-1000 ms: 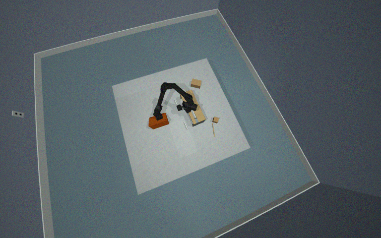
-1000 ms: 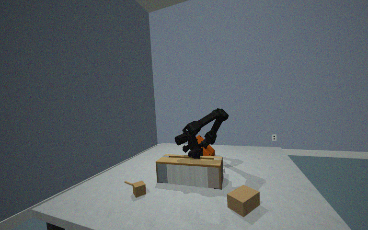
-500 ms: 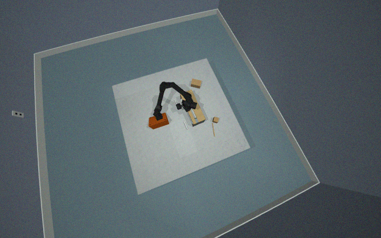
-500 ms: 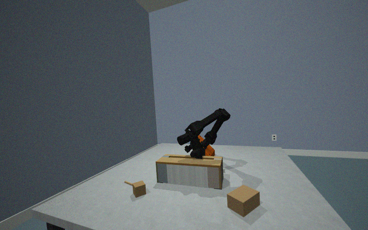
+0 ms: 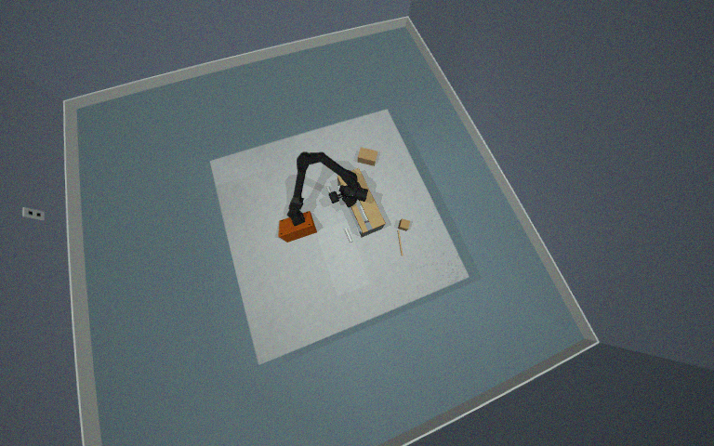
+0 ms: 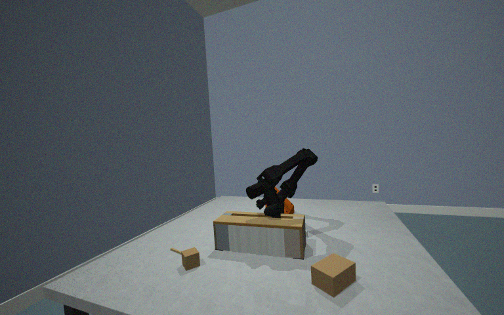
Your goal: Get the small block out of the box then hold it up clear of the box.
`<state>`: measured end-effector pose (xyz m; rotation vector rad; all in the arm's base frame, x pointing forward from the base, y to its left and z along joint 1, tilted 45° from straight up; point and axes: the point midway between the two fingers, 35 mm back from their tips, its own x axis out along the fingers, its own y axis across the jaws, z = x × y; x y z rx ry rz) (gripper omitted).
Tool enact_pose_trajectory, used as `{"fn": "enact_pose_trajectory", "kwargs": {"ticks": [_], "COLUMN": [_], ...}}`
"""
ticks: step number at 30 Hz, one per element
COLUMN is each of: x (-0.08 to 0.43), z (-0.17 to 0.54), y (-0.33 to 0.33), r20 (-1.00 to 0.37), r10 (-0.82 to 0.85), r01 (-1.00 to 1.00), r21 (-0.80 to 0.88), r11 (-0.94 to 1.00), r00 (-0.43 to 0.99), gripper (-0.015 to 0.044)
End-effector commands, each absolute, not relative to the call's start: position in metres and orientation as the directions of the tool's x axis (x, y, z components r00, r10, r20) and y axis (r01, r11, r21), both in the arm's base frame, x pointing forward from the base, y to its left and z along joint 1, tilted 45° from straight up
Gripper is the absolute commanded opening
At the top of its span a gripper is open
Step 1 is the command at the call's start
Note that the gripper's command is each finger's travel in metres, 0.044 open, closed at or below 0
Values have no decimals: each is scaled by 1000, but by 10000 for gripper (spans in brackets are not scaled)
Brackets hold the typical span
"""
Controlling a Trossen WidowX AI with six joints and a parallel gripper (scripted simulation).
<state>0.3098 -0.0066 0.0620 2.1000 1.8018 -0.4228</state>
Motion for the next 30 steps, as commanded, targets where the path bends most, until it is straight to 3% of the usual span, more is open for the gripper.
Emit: {"fn": "enact_pose_trajectory", "kwargs": {"ticks": [1, 30], "x": [311, 312], "z": [67, 89], "y": [-2, 20], "r20": [-435, -433], "r10": [888, 888], "r01": [988, 988], "r21": [67, 67], "r11": [-138, -138], "r00": [153, 153], "gripper": [400, 400]}}
